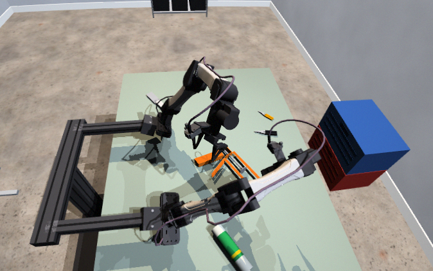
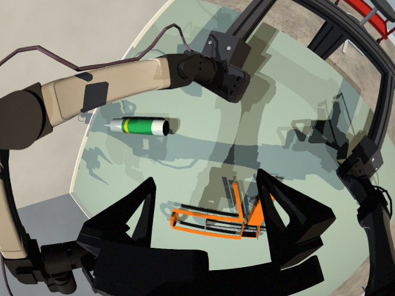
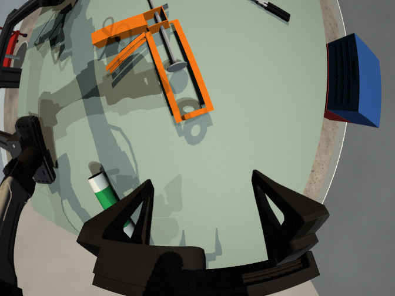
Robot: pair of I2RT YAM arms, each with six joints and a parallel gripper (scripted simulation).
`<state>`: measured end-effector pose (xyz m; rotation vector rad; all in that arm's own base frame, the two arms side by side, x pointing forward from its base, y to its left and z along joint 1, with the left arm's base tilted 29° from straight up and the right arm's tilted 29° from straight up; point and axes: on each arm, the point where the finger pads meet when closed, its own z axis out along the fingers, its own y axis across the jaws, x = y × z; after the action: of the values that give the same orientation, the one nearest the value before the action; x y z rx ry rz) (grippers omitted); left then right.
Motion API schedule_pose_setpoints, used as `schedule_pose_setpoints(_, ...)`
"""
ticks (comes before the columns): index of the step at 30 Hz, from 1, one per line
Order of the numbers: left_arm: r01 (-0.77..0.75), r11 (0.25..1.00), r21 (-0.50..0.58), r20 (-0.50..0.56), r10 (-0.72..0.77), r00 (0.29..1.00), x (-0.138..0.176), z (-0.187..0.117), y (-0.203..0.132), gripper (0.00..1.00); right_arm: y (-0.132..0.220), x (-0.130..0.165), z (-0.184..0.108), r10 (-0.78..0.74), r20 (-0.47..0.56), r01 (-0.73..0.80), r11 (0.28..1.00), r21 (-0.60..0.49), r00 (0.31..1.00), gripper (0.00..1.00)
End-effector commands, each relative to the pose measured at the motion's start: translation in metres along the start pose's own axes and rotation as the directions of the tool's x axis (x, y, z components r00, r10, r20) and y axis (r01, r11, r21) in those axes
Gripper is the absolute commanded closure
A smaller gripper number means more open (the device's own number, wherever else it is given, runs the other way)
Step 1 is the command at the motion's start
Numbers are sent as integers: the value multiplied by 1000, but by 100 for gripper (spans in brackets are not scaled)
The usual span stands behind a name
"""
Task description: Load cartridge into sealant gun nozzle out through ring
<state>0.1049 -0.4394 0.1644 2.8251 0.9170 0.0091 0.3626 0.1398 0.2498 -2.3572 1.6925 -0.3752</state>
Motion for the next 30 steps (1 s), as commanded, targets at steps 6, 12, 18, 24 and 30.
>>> schedule_pose_setpoints(6, -4, 1000, -19, 11, 4, 1000, -4, -6, 1, 0, -1, -2, -5, -3, 4, 3, 1000, 16, 1000, 0)
schedule_pose_setpoints(12, -4, 1000, -19, 11, 4, 1000, -4, -6, 1, 0, -1, -2, -5, -3, 4, 3, 1000, 16, 1000, 0)
schedule_pose_setpoints(18, -4, 1000, -19, 11, 4, 1000, -4, -6, 1, 38, -1, -2, -5, -3, 4, 3, 1000, 16, 1000, 8)
schedule_pose_setpoints(24, -4, 1000, -19, 11, 4, 1000, -4, -6, 1, 38, -1, -2, -5, -3, 4, 3, 1000, 16, 1000, 8)
schedule_pose_setpoints(30, 129, 991, -47, 1, -129, 992, 22, -14, 7, 38, -11, -14, 6, 28, -3, -28, 999, 18, 1000, 8)
